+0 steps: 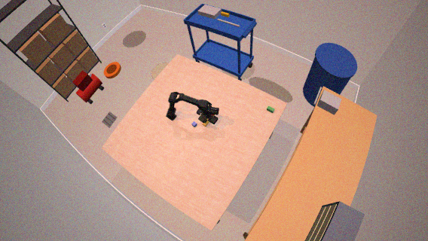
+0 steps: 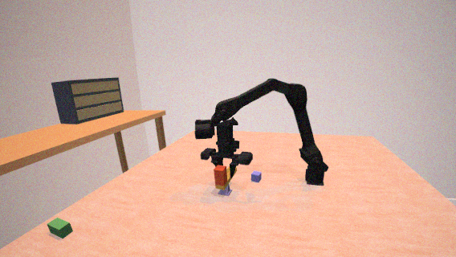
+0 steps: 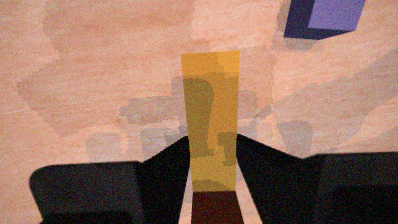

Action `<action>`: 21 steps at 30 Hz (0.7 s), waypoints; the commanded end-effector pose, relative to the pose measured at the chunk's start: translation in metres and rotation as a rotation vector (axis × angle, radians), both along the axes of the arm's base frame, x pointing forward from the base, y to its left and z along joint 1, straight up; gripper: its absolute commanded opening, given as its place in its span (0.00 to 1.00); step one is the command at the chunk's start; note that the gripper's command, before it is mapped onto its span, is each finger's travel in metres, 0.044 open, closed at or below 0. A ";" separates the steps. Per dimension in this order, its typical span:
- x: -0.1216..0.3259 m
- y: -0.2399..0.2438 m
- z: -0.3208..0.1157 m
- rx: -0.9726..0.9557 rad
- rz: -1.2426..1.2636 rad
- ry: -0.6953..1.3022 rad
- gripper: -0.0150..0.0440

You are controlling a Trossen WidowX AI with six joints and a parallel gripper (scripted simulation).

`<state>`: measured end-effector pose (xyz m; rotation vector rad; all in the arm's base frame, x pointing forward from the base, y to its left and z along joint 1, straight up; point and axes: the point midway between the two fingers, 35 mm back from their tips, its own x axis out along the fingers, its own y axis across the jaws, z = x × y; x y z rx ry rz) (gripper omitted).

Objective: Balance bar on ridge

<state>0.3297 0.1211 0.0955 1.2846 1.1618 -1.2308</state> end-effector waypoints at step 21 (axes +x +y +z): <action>0.000 0.000 -0.003 0.000 -0.004 0.000 0.25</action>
